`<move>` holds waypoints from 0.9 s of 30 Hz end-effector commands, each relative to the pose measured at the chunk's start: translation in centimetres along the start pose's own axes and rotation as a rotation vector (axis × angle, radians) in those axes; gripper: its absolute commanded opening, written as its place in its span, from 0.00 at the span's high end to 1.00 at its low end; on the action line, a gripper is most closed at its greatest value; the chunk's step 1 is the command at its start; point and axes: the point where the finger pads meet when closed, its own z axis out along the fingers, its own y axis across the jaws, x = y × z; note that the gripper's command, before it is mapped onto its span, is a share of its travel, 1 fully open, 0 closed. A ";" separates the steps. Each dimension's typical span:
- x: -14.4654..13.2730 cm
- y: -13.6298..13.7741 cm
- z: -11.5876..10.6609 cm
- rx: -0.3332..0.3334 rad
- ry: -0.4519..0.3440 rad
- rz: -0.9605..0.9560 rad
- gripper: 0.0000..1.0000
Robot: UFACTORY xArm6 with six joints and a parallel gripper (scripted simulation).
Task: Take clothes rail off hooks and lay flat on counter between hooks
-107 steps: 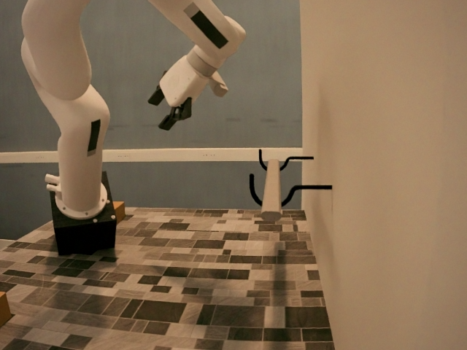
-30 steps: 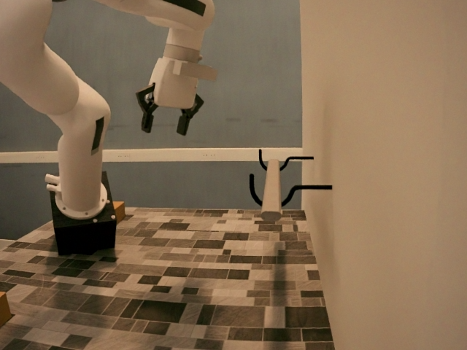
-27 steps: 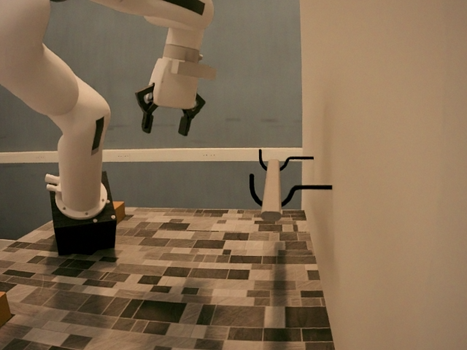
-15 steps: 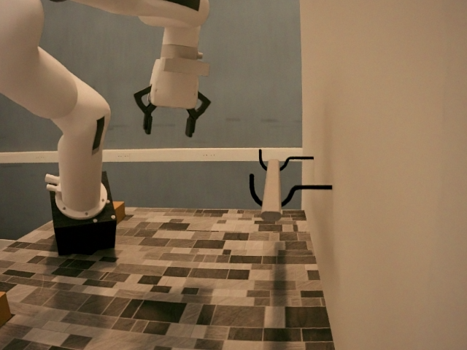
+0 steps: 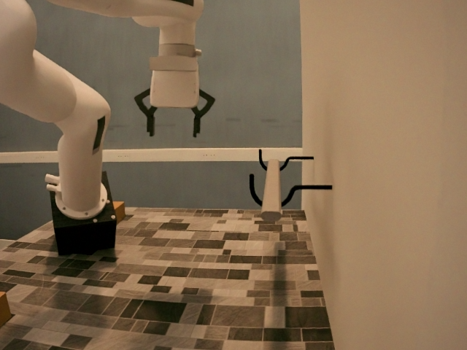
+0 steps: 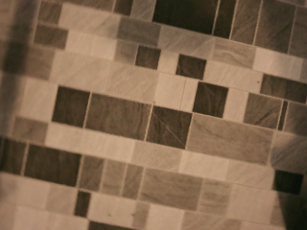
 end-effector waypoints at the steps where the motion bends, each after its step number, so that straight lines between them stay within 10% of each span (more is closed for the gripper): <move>1: 0.6 -0.5 -0.1 0.056 0.019 0.165 0.00; 27: 1.3 -3.3 0.3 0.063 0.020 0.188 0.00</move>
